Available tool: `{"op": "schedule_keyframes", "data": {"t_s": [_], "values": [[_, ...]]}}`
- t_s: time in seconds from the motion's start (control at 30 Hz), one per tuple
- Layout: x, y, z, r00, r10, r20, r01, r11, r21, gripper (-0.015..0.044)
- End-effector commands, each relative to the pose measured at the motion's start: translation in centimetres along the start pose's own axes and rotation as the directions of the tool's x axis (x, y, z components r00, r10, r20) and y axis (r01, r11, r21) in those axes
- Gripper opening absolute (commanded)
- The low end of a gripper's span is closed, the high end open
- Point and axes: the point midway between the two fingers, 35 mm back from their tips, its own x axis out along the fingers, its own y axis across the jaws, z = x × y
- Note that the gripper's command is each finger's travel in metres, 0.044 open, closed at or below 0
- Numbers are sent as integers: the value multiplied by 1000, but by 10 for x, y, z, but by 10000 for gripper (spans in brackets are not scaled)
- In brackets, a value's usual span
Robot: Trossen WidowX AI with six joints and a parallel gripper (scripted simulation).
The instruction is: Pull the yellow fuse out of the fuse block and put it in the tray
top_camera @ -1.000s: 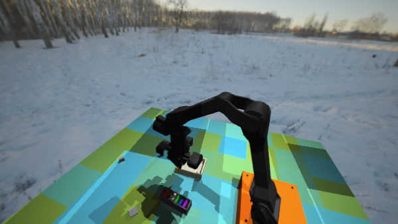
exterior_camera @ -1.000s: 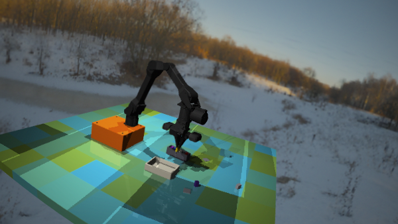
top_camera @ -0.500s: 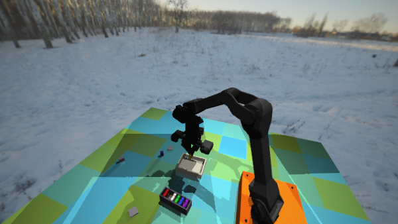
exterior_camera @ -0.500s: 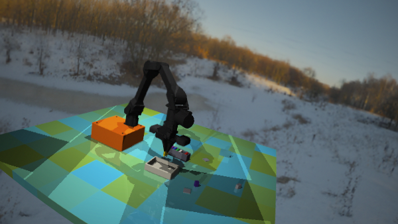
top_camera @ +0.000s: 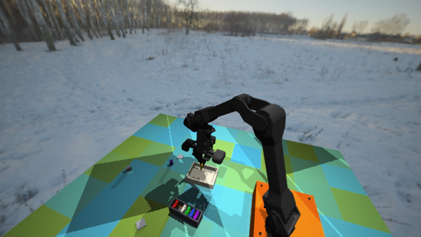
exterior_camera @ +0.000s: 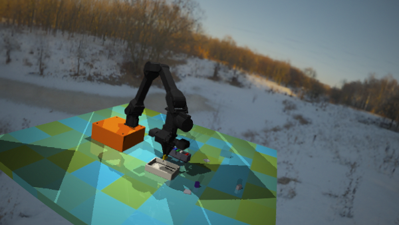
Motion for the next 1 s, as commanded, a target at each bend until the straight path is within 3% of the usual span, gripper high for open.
{"op": "schedule_keyframes", "data": {"t_s": [0.0,0.47,0.87,0.97], "values": [[9,-1,0,1000,-6,-2,6,1000,-4,0],[27,-2,-1,1000,-6,-2,6,1000,-4,0],[23,-1,0,1000,-3,-1,3,1000,0,315],[-1,-1,0,1000,-5,-2,5,1000,-3,330]]}}
